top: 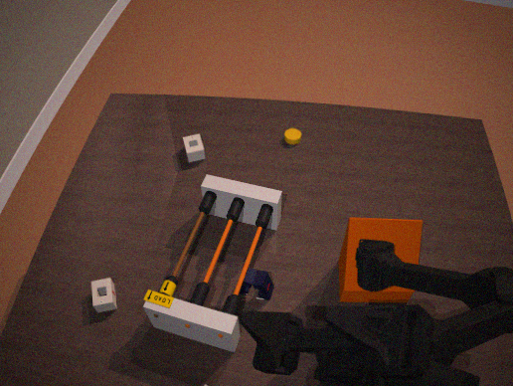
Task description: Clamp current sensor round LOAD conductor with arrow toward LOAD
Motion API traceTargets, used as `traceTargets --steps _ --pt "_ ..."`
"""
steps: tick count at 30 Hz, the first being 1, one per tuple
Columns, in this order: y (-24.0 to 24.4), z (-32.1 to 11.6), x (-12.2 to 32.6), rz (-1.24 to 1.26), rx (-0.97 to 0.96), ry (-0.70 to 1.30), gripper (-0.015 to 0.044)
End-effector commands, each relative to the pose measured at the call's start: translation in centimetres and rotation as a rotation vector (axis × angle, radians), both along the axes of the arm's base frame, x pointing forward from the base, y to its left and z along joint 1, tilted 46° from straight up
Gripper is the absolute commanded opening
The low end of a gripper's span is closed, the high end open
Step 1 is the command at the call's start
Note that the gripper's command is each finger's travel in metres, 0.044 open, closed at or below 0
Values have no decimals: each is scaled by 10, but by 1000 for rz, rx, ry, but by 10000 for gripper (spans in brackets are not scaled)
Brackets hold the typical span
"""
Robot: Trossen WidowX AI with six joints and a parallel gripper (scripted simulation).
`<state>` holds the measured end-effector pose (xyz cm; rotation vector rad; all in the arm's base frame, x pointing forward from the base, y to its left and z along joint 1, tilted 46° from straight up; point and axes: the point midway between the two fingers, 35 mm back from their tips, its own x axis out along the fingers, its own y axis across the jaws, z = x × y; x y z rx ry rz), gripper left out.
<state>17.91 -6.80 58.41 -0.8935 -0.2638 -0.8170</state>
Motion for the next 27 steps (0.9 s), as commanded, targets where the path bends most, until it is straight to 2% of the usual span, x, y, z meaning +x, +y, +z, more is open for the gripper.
traceTargets --steps 1,12,21,27 --pt "19 -51 52 245 117 15 440" --pt "45 -148 109 594 432 90 440" --pt "66 -249 135 819 820 206 440" --pt "68 -261 137 838 872 220 440"
